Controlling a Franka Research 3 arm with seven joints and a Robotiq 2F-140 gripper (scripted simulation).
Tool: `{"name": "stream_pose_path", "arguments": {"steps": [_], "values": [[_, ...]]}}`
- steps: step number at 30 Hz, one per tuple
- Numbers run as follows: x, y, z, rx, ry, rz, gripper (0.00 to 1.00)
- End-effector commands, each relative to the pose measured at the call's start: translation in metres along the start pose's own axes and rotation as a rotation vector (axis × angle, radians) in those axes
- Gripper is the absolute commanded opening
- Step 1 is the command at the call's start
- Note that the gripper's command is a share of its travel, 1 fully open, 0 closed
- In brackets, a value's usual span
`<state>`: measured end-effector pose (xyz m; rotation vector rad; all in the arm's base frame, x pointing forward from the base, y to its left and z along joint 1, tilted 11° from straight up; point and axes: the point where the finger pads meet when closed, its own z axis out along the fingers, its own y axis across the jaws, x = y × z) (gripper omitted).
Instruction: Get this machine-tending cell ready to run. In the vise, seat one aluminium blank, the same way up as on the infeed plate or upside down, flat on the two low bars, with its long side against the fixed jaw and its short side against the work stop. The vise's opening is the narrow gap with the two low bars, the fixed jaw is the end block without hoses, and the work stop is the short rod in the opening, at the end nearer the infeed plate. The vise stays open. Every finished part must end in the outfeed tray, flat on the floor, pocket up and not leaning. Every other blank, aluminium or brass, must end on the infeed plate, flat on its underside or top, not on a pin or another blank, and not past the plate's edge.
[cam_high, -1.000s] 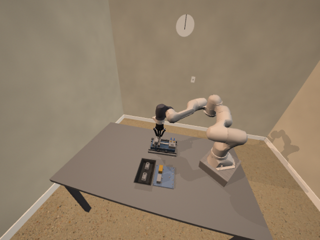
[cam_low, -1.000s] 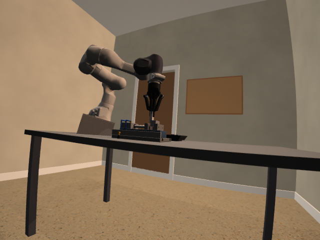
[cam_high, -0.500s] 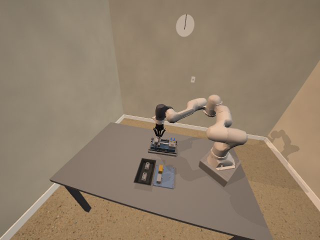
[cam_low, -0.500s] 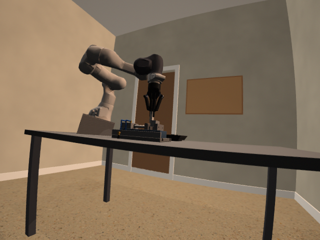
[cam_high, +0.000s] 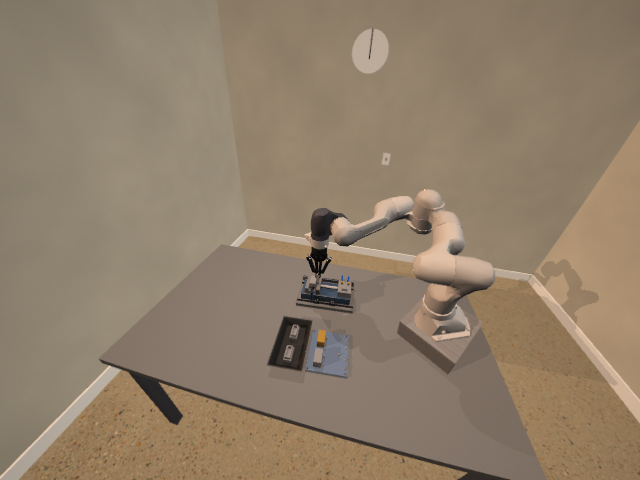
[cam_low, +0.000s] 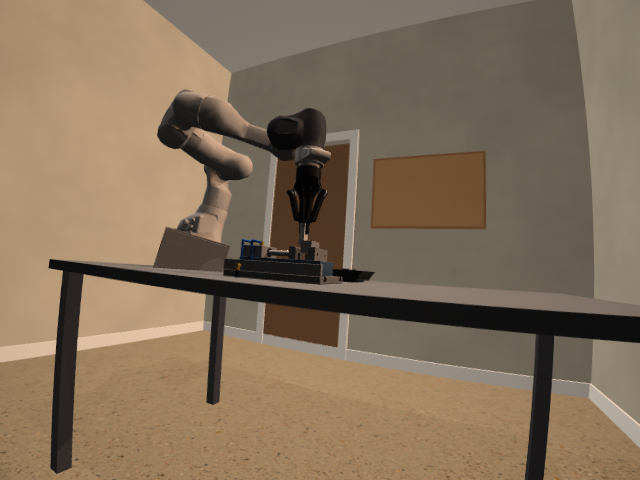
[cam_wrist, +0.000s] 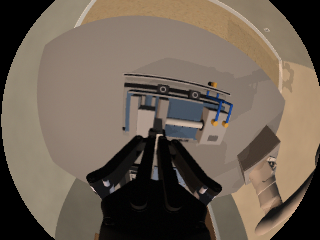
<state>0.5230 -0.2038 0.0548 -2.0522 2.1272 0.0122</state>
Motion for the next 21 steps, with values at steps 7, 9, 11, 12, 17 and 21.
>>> {"name": "stream_pose_path", "arguments": {"steps": [7,9,11,12,17,21], "values": [[-0.0006,-0.0033,-0.0003,0.007,-0.003,0.005,0.0],[-0.0006,-0.0033,-0.0003,0.007,-0.003,0.005,0.0],[-0.0006,-0.0033,-0.0003,0.007,-0.003,0.005,0.0],[-0.0006,-0.0032,-0.0003,0.007,-0.003,0.005,0.0],[-0.0006,-0.0017,-0.0003,0.007,-0.003,0.005,0.0],[-0.0006,0.0009,-0.0003,0.007,-0.003,0.005,0.0]]}}
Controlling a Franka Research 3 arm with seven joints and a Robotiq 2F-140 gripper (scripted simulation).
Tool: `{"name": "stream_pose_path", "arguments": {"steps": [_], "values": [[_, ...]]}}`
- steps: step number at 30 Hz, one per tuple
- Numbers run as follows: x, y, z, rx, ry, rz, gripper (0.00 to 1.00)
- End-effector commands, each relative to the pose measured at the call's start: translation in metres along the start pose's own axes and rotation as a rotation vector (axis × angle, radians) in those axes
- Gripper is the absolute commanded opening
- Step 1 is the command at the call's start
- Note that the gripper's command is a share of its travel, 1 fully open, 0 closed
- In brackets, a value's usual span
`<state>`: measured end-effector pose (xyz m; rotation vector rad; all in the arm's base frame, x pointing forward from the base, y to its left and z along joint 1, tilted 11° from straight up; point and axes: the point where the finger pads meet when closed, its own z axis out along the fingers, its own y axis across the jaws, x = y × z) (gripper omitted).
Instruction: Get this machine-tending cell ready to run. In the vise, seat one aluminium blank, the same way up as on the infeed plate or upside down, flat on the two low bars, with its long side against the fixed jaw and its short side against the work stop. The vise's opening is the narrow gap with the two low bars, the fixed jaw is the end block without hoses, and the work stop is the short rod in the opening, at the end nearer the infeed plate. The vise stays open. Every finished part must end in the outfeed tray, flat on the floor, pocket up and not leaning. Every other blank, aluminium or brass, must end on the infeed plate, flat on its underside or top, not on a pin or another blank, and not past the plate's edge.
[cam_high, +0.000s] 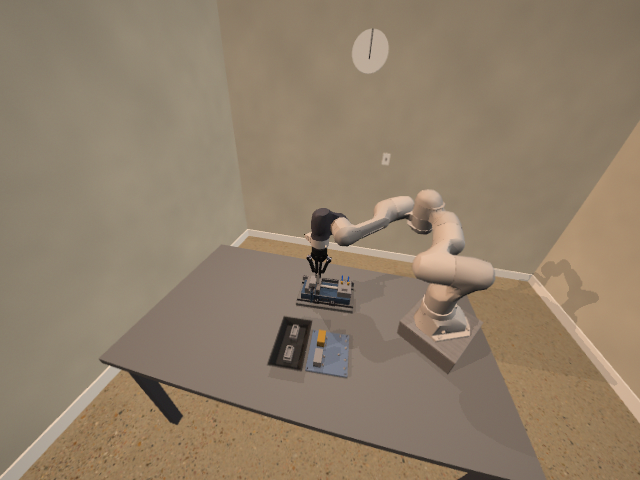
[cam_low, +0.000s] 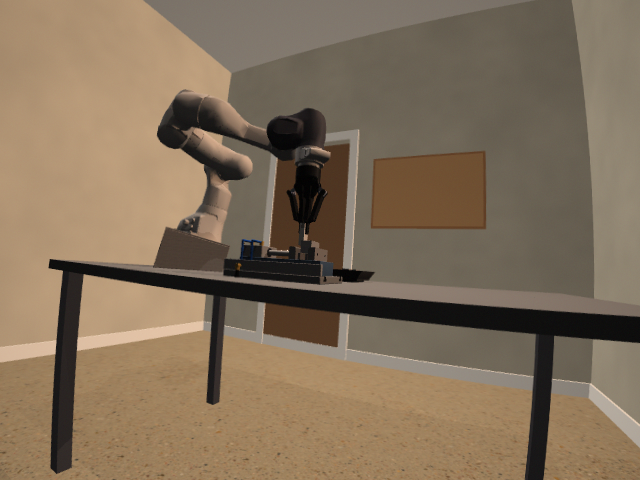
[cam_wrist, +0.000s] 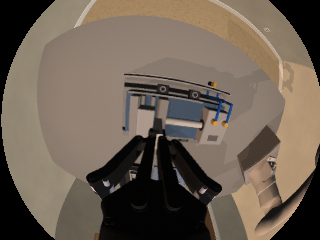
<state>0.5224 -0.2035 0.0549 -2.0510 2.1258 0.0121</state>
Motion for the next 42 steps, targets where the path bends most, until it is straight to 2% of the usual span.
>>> {"name": "stream_pose_path", "arguments": {"steps": [1,28,42], "values": [[0.0,0.001,0.0,0.006,-0.002,0.005,0.0],[0.0,0.009,-0.002,0.006,-0.002,0.005,0.0],[0.0,0.009,-0.025,0.006,-0.002,0.005,0.0]]}}
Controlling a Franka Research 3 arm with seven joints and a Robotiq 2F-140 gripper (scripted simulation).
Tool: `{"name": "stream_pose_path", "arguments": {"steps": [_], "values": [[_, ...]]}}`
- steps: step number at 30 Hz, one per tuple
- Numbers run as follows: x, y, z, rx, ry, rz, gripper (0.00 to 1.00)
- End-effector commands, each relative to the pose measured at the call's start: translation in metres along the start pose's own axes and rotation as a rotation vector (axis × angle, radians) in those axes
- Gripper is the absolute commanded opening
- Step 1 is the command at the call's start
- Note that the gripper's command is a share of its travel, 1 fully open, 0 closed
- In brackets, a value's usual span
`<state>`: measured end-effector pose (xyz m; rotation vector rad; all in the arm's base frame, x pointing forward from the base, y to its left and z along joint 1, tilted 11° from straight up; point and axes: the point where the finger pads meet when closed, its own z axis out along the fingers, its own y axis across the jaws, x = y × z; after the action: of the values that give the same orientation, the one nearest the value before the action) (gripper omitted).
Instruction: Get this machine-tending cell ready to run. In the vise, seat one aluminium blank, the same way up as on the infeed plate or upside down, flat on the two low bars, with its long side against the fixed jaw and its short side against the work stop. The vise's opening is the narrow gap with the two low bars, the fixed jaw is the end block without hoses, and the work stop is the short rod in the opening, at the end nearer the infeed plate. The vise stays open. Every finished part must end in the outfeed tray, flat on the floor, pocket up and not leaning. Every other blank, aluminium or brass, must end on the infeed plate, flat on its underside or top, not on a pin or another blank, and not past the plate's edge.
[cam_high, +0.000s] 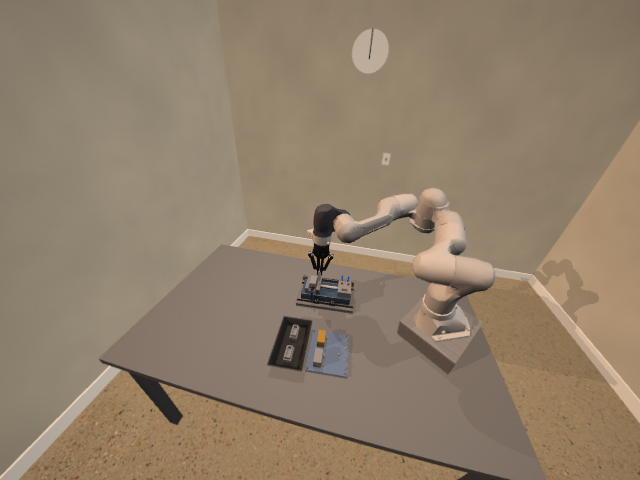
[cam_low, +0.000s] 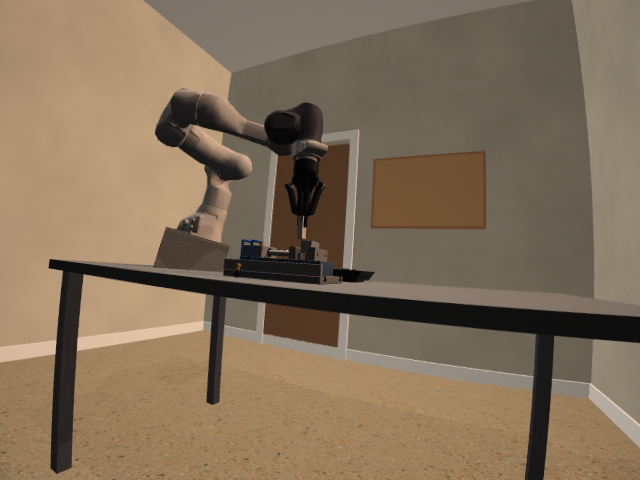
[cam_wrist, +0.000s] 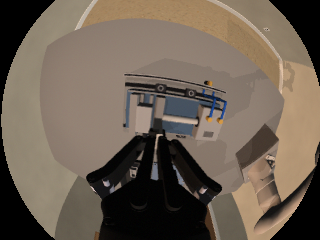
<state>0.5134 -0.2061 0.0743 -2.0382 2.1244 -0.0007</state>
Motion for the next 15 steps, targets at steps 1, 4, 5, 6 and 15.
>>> {"name": "stream_pose_path", "arguments": {"steps": [1,4,5,6,15], "values": [[0.0,0.003,-0.007,-0.008,-0.001,0.001,0.0],[0.0,0.003,-0.017,-0.008,-0.001,0.001,0.0],[0.0,0.003,-0.02,-0.008,-0.001,0.001,0.0],[0.0,0.003,-0.023,-0.008,-0.001,0.001,0.0],[0.0,0.003,-0.046,-0.008,-0.001,0.001,0.0]]}}
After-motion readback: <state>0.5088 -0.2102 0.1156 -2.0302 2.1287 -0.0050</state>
